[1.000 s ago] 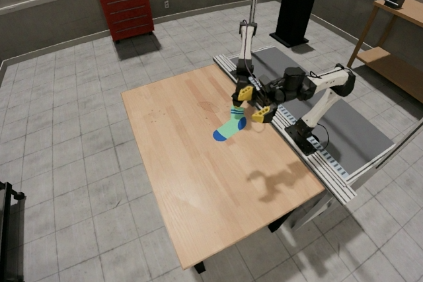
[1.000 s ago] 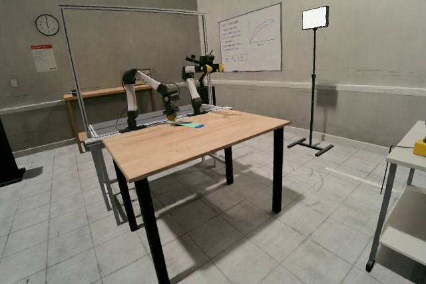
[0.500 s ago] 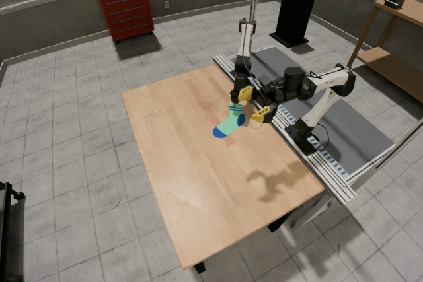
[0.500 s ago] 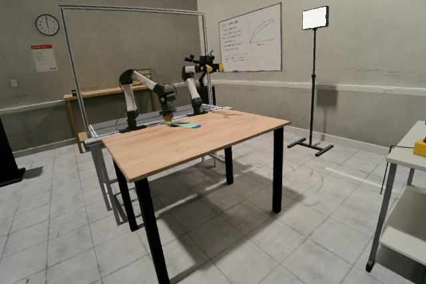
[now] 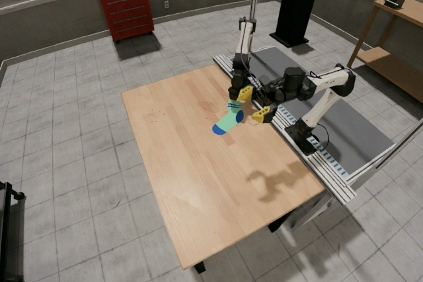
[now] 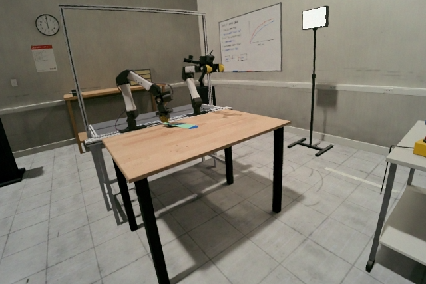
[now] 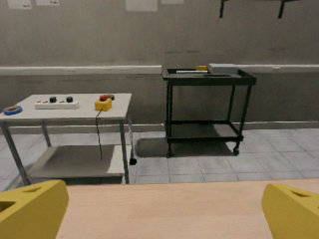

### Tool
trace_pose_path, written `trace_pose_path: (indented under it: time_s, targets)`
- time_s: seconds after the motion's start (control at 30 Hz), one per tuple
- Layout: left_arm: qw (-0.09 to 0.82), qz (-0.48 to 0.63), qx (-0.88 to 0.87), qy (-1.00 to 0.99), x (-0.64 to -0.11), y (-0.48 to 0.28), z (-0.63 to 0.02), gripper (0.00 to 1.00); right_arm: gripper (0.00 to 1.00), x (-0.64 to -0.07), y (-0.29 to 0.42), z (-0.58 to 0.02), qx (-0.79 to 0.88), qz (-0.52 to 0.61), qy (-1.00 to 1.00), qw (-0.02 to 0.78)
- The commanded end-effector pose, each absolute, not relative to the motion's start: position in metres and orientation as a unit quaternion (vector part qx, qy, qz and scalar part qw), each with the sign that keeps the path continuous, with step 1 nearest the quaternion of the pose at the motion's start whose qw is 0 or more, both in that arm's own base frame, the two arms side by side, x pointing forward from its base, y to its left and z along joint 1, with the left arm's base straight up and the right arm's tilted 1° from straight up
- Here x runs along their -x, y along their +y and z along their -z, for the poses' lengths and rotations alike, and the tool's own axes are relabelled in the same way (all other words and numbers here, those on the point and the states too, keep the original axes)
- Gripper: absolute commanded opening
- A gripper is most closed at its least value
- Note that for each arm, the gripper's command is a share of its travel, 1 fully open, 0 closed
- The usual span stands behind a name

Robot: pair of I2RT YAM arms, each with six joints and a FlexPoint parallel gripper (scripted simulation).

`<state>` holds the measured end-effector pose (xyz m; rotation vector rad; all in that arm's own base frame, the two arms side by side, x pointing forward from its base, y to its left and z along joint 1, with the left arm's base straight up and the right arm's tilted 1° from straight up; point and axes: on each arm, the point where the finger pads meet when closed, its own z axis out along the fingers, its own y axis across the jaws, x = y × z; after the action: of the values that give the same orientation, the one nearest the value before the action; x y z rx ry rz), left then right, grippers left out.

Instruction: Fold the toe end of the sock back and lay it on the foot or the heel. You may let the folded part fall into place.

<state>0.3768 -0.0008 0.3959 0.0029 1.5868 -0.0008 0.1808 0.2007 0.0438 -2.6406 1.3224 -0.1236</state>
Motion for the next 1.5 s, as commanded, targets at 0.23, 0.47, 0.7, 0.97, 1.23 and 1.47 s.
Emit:
trace_pose_path:
  time_s: [0.23,0.47,0.7,0.97,1.23,1.47]
  targets:
    - [0.707,0.0,0.0,0.707,-0.375,0.0,-0.402,1.0,0.05,-0.175,0.175,-0.045,0.892,0.039,0.44,0.093]
    - [0.707,0.0,0.0,0.707,-0.375,0.0,-0.402,1.0,0.05,-0.178,0.172,-0.039,0.89,0.046,0.446,0.083]
    - [0.707,0.0,0.0,0.707,-0.375,0.0,-0.402,1.0,0.05,-0.172,0.159,-0.044,0.892,0.039,0.441,0.091]
    - [0.707,0.0,0.0,0.707,-0.375,0.0,-0.402,1.0,0.05,-0.171,0.145,-0.043,0.889,0.042,0.447,0.091]
    - [0.707,0.0,0.0,0.707,-0.375,0.0,-0.402,1.0,0.05,-0.165,0.131,-0.042,0.893,0.038,0.438,0.09]
    - [0.707,0.0,0.0,0.707,-0.375,0.0,-0.402,1.0,0.05,-0.162,0.118,-0.042,0.894,0.037,0.437,0.09]
